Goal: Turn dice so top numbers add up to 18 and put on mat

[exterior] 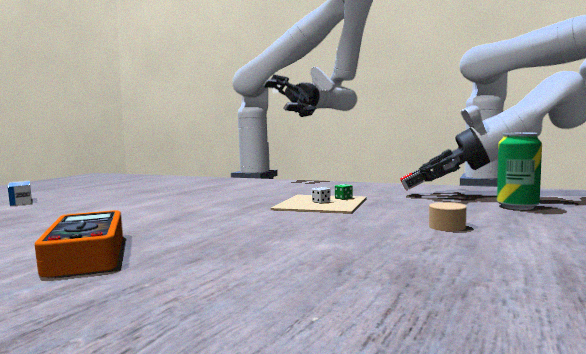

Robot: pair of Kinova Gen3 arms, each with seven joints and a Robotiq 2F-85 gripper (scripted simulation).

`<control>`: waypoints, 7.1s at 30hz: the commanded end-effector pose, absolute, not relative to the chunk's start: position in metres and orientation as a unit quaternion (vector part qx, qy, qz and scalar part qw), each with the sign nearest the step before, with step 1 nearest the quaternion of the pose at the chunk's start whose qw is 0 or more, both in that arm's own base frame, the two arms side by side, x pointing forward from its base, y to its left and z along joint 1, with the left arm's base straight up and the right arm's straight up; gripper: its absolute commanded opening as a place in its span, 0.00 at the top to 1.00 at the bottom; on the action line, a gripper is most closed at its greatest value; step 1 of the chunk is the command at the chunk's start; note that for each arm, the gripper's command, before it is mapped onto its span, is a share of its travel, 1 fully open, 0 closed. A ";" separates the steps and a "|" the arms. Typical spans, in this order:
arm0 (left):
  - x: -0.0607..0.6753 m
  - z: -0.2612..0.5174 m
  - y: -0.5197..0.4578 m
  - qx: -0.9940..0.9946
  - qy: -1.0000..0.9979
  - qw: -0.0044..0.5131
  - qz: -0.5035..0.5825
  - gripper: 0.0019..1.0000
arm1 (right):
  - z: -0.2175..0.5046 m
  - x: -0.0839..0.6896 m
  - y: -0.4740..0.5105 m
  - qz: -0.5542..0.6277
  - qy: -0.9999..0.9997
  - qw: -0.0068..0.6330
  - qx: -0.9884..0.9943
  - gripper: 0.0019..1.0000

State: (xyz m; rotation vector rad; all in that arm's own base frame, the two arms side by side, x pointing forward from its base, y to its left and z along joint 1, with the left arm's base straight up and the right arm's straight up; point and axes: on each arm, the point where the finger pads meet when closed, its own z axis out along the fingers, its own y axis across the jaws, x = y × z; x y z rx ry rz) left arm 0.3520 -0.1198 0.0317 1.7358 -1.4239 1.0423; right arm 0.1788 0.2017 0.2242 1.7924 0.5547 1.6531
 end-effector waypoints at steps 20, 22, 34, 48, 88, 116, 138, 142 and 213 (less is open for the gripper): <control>0.352 0.022 -0.120 0.663 -0.544 0.327 0.398 0.71 | 0.225 0.179 0.202 0.628 0.210 0.315 0.680 0.00; 0.352 0.021 -0.120 0.663 -0.544 0.327 0.398 0.71 | 0.225 0.179 0.202 0.628 0.210 0.315 0.680 0.00; 0.352 0.020 -0.120 0.663 -0.544 0.327 0.398 0.71 | 0.225 0.179 0.202 0.628 0.210 0.315 0.680 0.00; 0.352 0.020 -0.120 0.663 -0.544 0.327 0.398 0.71 | 0.225 0.179 0.202 0.628 0.210 0.315 0.680 0.00; 0.352 0.020 -0.120 0.663 -0.544 0.327 0.398 0.54 | 0.225 0.179 0.202 0.628 0.210 0.315 0.680 0.00; 0.350 0.027 -0.108 0.663 -0.544 0.327 0.398 0.54 | 0.225 0.179 0.202 0.628 0.210 0.315 0.680 0.00; 0.344 0.046 -0.077 0.663 -0.544 0.327 0.398 0.54 | 0.225 0.179 0.202 0.628 0.210 0.315 0.680 0.00; 0.344 0.056 -0.077 0.663 -0.544 0.327 0.398 0.54 | 0.225 0.179 0.202 0.628 0.210 0.315 0.680 0.00; 0.350 0.130 -0.115 0.767 -0.630 0.078 0.092 0.54 | 0.225 0.179 0.202 0.628 0.210 0.315 0.680 0.00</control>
